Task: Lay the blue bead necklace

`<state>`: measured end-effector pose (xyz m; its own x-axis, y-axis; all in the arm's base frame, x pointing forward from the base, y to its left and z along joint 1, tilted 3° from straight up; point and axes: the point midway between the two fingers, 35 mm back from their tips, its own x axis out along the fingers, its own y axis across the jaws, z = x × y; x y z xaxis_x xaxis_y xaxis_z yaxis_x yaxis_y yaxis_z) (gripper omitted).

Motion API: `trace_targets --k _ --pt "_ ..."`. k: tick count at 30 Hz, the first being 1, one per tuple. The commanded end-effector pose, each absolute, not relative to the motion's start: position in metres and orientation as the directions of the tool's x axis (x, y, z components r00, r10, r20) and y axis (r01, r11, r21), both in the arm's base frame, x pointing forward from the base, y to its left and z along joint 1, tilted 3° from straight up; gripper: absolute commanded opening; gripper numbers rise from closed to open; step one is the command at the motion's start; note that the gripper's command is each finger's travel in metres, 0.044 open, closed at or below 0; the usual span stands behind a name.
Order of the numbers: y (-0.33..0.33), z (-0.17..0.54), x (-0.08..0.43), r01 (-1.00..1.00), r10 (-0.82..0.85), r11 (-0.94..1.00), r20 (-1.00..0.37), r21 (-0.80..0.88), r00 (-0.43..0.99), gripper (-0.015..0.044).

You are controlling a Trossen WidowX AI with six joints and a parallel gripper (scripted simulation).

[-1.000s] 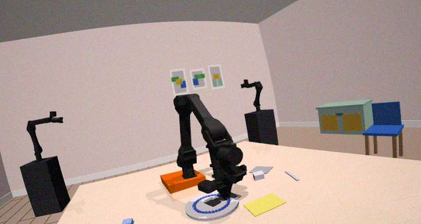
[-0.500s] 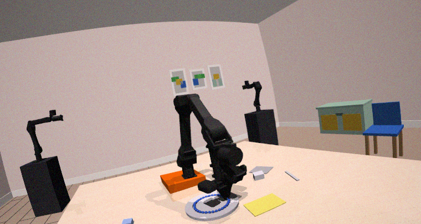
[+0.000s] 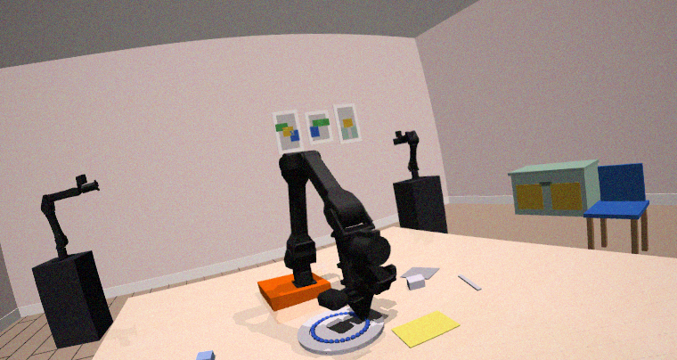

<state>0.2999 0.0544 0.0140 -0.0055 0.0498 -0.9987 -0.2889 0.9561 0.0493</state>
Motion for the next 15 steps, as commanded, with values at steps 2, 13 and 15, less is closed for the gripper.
trace_targets --k 2,13,15 --pt "0.0543 0.0189 0.3003 -0.291 0.051 0.955 -0.999 0.050 -0.005 0.0000" --pt "0.0613 0.0184 0.2991 -0.291 0.051 0.955 -0.999 0.050 -0.005 0.0000" --pt "0.0614 0.0158 0.2991 -0.291 0.051 0.955 -0.999 0.050 -0.005 0.0000"
